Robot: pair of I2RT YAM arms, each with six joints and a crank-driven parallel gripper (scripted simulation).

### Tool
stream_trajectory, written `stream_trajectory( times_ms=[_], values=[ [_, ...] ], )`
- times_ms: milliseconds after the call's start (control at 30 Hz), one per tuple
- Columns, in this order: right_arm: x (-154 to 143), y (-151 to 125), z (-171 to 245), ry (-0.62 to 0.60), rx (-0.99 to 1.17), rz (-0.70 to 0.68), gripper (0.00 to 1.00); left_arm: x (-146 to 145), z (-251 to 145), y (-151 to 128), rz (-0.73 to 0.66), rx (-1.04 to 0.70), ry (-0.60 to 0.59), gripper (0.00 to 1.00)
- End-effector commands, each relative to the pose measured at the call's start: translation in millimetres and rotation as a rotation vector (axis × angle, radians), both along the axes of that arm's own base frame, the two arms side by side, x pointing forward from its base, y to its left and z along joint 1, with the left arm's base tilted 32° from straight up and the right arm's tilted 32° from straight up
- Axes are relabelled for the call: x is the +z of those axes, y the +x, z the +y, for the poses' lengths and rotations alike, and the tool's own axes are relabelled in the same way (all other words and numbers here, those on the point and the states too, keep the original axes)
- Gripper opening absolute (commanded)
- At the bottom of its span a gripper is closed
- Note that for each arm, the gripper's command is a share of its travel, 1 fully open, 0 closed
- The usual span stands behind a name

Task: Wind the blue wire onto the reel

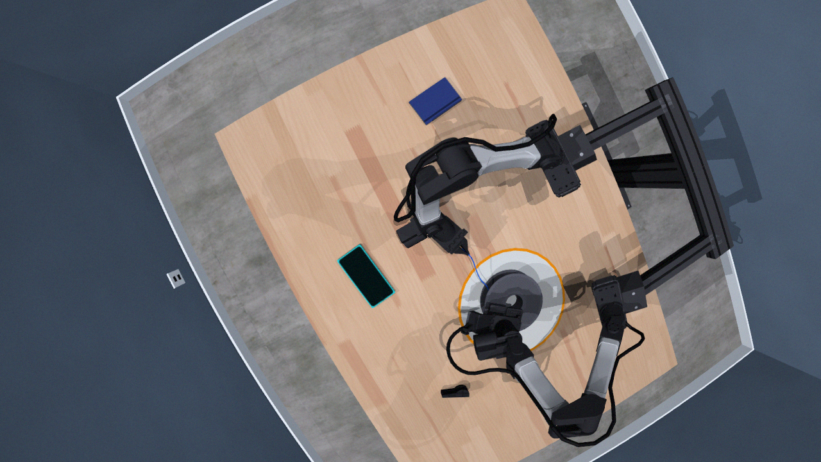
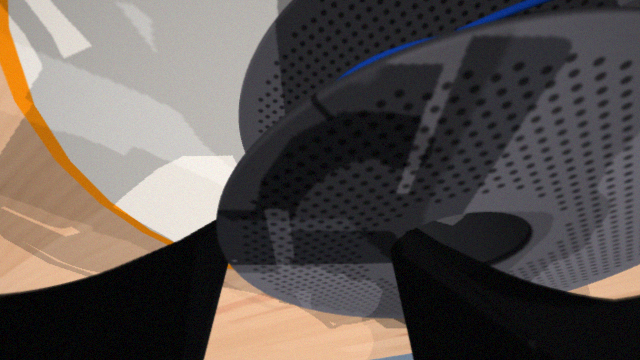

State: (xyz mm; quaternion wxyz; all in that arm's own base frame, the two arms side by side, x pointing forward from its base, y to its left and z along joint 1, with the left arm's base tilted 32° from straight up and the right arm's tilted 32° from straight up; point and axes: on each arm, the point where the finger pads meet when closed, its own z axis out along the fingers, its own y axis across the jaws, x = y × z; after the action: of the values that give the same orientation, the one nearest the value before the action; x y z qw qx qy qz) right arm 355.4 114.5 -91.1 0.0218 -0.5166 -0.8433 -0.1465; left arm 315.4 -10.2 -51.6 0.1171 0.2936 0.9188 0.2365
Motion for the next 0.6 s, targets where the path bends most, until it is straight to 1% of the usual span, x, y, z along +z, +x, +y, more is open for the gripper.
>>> stream_trajectory(
  times_ms=[0,67,100,233,333,400,433,500,533,567],
  values=[
    [-19,20,-33,-0.028,-0.007,-0.062,0.00,7,-4,11,-0.046,0.001,-0.006,0.73],
    [-17,20,-35,-0.032,-0.009,-0.063,0.00,7,-4,11,-0.046,0.001,-0.006,0.70],
    [-17,20,-37,-0.033,-0.010,-0.064,0.00,1,-4,13,-0.047,0.001,-0.006,0.70],
    [-16,20,-37,-0.033,-0.007,-0.064,0.00,0,0,8,-0.074,0.066,-0.034,0.70],
    [-21,18,-30,-0.013,0.000,-0.055,0.00,-2,10,-6,-0.140,0.221,-0.102,0.70],
    [-25,16,-21,0.002,0.014,-0.045,0.00,-5,18,-22,-0.203,0.372,-0.168,0.70],
    [-29,15,-15,0.009,0.019,-0.040,0.00,-8,22,-31,-0.220,0.418,-0.190,0.70],
    [-29,15,-15,0.009,0.019,-0.040,0.00,-8,22,-31,-0.220,0.418,-0.190,0.70],
    [-32,13,-8,-0.003,0.039,-0.043,0.00,-11,24,-39,-0.280,0.553,-0.248,0.70],
    [-36,11,-1,0.019,0.039,-0.038,0.00,-14,26,-49,-0.293,0.593,-0.269,0.70]
  ],
)
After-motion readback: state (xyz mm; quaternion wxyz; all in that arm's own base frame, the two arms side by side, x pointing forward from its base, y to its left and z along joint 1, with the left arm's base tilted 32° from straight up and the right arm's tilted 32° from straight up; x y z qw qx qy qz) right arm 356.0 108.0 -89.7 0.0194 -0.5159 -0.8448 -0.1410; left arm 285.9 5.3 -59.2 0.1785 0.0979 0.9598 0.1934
